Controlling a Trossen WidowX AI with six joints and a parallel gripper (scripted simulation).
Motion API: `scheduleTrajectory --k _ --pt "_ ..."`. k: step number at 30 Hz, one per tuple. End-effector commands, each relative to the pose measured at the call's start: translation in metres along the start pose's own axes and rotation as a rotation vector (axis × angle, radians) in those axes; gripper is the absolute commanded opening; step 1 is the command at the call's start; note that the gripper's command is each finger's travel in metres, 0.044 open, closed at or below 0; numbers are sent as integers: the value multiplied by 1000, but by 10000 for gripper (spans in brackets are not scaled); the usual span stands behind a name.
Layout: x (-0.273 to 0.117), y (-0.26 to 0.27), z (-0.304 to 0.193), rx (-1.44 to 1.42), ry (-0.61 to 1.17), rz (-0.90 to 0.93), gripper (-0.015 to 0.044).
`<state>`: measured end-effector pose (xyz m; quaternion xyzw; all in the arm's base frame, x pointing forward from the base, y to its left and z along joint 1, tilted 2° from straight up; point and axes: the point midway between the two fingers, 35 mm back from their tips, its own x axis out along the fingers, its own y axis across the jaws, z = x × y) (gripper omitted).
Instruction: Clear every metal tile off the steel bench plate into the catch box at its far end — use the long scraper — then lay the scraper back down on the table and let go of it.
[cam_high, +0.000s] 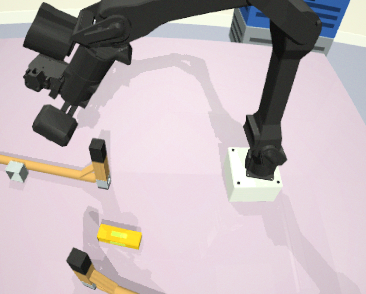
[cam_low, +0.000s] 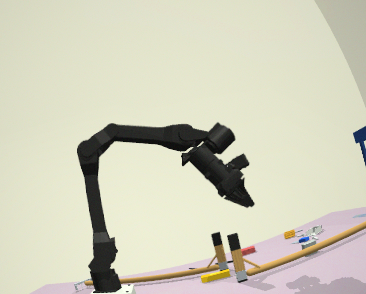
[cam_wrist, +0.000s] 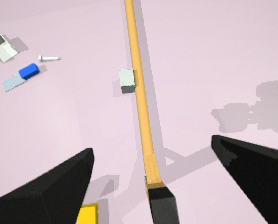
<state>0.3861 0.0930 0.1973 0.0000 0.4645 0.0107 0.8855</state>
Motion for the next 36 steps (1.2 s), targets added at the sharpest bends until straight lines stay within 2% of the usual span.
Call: scheduleTrajectory --k 1,36 --pt "-5 -1 -6 2 -14 -2 440" --pt "-33 -10 -86 -11 -109 13 440"
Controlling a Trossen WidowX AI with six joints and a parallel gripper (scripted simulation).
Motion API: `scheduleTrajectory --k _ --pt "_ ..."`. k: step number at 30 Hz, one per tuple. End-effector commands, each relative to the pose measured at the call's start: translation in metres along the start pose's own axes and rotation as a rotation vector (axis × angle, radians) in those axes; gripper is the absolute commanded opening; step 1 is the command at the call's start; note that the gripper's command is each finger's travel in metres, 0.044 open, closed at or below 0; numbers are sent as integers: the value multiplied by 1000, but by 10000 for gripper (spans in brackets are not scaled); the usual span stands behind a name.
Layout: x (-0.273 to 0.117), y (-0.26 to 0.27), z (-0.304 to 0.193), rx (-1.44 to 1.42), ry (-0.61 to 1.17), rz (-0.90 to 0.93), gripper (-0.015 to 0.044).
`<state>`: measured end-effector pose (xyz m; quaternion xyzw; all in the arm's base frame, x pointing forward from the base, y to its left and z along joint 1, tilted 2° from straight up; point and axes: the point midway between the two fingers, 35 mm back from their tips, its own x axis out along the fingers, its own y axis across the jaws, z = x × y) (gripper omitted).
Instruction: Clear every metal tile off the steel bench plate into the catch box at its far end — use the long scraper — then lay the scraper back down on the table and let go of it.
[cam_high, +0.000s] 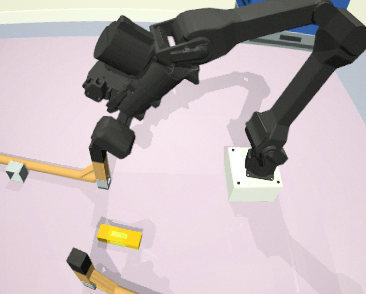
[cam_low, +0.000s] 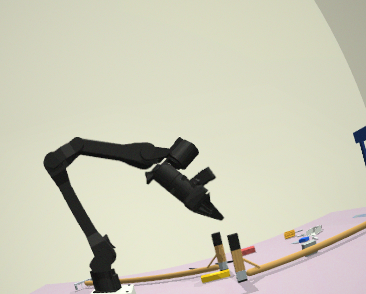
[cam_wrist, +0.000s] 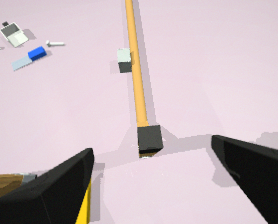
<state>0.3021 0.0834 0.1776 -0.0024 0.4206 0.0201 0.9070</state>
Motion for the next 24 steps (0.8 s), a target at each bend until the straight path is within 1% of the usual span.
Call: scheduleTrajectory --k 1,7,18,24 --pt "-2 -2 -8 3 -13 -1 440" --pt "-2 -3 -15 2 -20 0 440" --pt "27 -2 -36 2 -20 0 440" --pt "31 -2 -37 2 -20 0 440"
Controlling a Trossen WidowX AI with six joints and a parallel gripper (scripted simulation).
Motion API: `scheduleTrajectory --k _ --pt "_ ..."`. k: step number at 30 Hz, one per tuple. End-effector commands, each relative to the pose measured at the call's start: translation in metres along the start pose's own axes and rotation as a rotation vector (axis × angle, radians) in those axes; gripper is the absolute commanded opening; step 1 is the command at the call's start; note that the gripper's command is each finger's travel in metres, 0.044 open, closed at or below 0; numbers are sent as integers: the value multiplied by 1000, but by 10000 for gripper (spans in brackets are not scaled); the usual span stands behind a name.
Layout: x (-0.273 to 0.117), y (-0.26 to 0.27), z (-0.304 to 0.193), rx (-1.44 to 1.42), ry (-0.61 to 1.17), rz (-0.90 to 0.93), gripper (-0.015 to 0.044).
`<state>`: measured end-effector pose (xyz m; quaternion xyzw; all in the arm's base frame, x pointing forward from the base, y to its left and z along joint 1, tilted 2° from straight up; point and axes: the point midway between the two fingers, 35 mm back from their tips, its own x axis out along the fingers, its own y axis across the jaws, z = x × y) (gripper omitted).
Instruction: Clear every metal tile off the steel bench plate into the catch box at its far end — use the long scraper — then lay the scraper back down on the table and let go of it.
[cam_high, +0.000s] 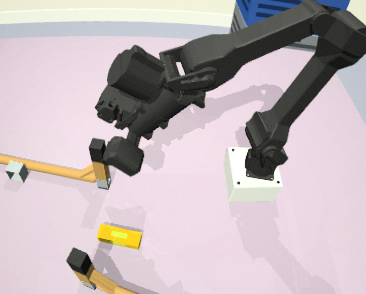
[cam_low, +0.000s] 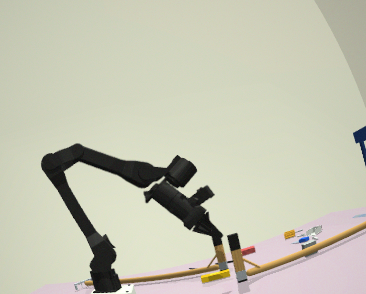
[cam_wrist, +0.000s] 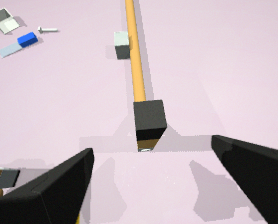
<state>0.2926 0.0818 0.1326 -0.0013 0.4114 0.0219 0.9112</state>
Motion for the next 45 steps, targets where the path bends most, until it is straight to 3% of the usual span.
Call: scheduleTrajectory --k 1,45 --pt "4 0 0 2 0 -4 440" --pt "77 0 0 2 -4 -4 440"
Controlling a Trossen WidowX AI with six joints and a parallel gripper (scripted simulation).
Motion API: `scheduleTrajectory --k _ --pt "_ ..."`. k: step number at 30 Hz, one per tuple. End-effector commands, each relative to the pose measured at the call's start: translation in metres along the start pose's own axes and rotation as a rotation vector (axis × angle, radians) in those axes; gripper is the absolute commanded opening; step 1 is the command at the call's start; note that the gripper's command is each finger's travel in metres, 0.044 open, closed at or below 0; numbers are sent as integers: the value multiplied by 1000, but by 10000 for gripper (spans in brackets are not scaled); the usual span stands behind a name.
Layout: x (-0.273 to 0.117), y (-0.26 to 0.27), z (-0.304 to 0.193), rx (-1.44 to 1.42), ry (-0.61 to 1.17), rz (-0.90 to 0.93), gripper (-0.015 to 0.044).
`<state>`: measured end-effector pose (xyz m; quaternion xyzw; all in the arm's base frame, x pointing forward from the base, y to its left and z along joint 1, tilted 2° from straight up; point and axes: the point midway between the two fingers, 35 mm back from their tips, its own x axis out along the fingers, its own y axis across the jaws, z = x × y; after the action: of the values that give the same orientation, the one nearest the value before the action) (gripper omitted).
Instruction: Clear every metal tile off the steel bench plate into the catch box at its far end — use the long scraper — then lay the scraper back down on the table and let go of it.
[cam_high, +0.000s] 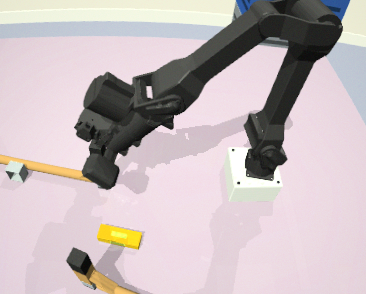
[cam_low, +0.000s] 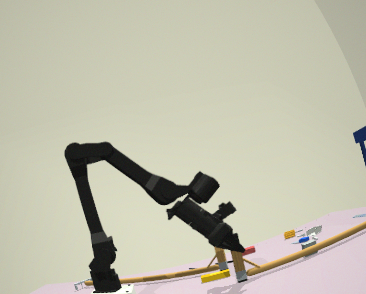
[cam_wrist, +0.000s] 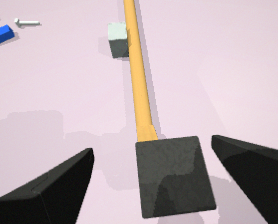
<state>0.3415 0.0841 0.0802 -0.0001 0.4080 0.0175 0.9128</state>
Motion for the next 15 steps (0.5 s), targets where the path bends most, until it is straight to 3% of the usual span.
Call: scheduleTrajectory --k 1,3,15 --pt "7 0 -2 -4 4 3 440" --pt "9 0 -2 -4 4 3 440" --pt "5 0 -1 0 0 0 125"
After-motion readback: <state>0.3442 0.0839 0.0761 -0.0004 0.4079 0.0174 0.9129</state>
